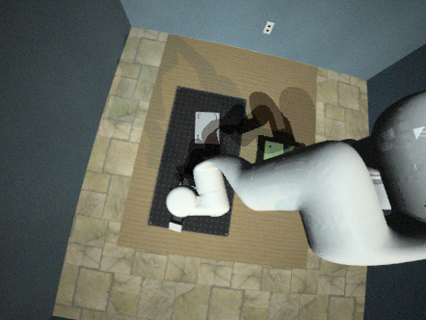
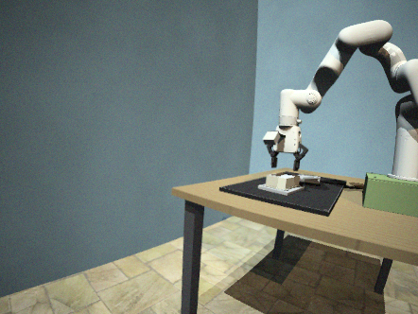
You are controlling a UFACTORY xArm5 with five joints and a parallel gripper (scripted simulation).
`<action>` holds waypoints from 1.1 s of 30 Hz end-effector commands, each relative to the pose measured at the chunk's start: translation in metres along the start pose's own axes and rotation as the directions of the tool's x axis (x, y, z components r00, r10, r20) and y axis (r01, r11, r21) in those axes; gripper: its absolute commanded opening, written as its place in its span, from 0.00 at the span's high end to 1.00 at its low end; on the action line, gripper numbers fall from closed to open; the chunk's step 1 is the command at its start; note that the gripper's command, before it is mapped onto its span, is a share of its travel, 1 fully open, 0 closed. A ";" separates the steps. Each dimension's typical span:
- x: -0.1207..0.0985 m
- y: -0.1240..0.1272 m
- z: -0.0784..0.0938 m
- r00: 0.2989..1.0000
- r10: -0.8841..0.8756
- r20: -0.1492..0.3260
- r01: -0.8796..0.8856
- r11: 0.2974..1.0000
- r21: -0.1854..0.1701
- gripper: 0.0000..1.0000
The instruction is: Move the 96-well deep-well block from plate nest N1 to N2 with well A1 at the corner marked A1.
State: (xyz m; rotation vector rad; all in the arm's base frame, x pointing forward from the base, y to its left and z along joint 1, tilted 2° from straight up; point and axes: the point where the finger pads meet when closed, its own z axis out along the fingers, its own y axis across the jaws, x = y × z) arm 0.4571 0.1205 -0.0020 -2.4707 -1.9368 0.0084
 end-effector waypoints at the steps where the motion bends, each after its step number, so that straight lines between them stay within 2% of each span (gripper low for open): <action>1: 0.001 0.001 0.002 1.000 0.000 -0.002 0.000 1.000 -0.003 0.00; 23: 0.000 0.002 0.035 1.000 0.000 -0.002 0.000 1.000 -0.003 0.00; 33: 0.000 0.002 0.035 1.000 0.000 -0.002 0.000 1.000 -0.003 0.00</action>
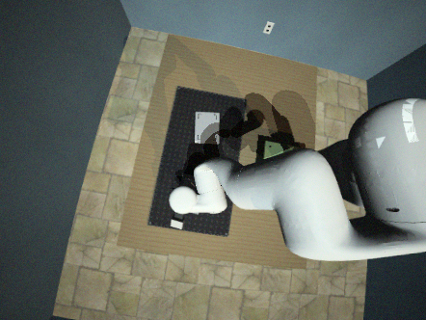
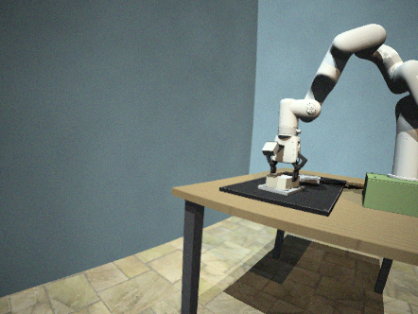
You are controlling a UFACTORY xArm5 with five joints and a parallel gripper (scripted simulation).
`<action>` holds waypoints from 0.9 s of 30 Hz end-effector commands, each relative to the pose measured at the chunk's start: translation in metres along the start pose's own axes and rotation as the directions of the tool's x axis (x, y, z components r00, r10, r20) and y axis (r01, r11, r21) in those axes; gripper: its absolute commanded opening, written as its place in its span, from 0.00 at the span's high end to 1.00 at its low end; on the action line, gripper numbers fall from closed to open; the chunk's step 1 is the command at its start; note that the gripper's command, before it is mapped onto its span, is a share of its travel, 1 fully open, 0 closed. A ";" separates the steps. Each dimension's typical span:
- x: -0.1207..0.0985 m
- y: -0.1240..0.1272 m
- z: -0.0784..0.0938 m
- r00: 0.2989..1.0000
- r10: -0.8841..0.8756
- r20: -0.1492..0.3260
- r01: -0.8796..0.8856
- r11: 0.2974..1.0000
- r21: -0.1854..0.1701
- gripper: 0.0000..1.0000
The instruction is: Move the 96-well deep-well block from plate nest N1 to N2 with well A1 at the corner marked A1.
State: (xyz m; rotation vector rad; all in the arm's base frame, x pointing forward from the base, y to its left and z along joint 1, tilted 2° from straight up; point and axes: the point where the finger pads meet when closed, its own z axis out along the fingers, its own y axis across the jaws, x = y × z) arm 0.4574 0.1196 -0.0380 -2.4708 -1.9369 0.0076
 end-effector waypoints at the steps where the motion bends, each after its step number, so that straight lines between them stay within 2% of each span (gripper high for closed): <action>1: 0.001 0.001 -0.001 1.000 0.000 -0.002 0.000 1.000 -0.003 0.00; 27: 0.000 0.001 0.014 1.000 0.000 -0.002 0.000 1.000 -0.003 0.00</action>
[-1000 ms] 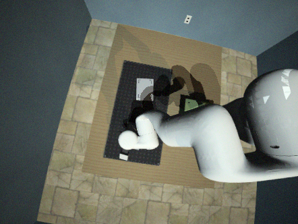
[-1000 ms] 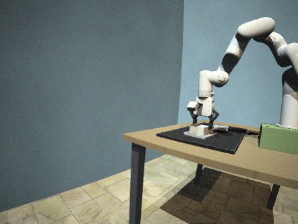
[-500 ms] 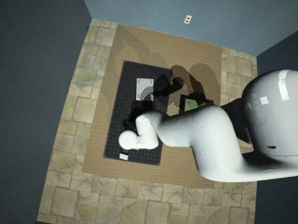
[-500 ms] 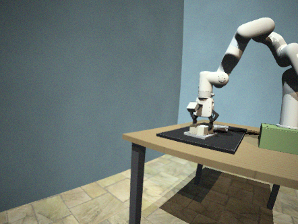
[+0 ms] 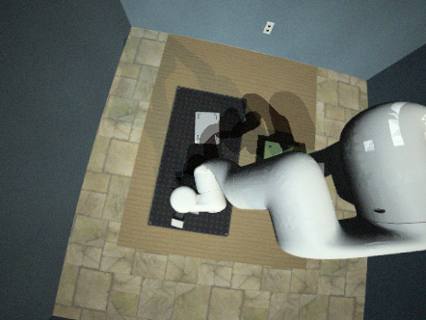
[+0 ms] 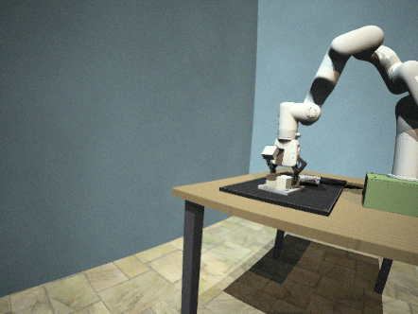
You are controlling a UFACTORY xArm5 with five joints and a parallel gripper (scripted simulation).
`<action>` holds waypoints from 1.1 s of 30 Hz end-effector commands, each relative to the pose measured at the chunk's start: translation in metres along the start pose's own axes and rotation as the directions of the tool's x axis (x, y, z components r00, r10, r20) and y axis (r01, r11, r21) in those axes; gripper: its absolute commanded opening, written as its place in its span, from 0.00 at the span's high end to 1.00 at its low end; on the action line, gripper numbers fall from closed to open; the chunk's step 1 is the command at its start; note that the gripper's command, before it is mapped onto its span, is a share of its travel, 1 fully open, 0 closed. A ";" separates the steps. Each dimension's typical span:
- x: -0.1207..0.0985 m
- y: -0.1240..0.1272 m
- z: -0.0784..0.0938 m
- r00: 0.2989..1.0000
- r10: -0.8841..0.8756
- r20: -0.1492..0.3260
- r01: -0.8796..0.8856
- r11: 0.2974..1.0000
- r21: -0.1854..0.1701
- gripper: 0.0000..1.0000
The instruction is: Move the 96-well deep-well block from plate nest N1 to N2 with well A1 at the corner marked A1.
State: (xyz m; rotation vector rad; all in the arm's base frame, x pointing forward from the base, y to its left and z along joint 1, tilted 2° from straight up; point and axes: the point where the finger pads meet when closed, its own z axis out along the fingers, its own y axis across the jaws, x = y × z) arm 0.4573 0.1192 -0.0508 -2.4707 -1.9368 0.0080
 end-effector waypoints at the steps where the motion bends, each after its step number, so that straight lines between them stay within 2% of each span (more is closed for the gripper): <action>1: 0.001 0.001 0.001 1.000 0.000 -0.002 0.000 1.000 -0.003 0.00; 26: 0.001 0.001 0.006 1.000 0.000 -0.002 0.000 1.000 -0.003 0.00; 27: 0.001 0.001 0.006 1.000 0.000 -0.002 0.000 1.000 -0.003 1.00; 33: 0.001 0.001 0.006 1.000 0.000 -0.002 0.000 1.000 -0.003 1.00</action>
